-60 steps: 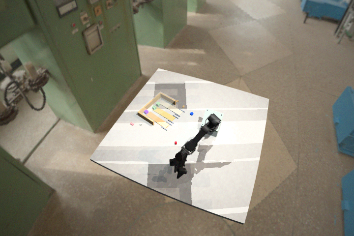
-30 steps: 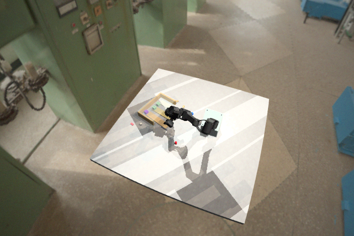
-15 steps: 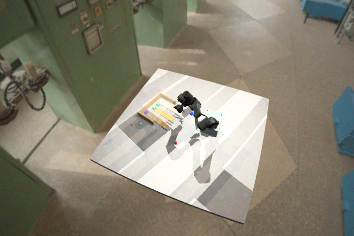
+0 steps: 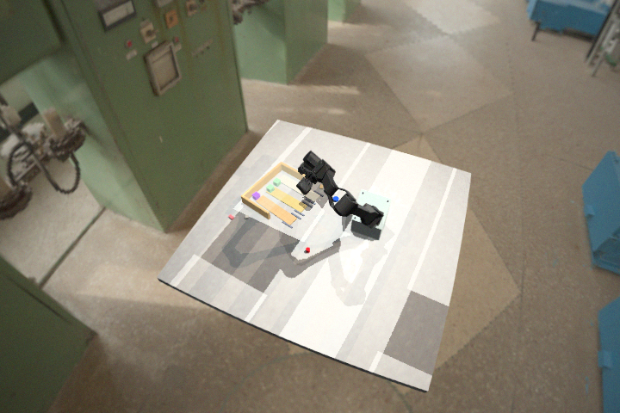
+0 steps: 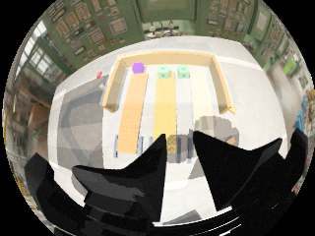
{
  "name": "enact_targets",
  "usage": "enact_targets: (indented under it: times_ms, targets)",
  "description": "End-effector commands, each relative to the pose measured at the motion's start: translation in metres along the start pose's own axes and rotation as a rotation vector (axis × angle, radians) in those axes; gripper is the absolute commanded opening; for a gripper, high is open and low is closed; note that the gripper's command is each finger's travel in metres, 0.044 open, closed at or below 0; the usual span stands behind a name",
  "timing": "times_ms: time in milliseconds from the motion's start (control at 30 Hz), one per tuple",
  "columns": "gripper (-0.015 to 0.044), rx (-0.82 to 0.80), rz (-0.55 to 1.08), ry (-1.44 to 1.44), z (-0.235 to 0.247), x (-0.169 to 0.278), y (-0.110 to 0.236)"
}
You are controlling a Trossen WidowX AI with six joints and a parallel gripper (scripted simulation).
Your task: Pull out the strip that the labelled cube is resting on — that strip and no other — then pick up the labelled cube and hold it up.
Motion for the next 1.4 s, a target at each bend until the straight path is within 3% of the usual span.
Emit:
enact_targets:
  times_ms: [0,333,1367]
  targets:
    - [0.0006,-0.02,0.244,-0.035,0.0,-0.011,-0.038]
    - [0.0,-0.071,0.637,-0.075,0.019,-0.013,-0.091]
    - [0.0,-0.071,0.643,-0.075,0.022,0.003,-0.115]
Point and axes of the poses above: the point midway between the two fingers, 35 mm back from their tips, its own y axis back along the fingers, its own z axis across the jaws, x = y × z, the point moved 5 cm from there along y, back along the fingers, and after that the axes turned 12 degrees about y, right-handed, at the moved point
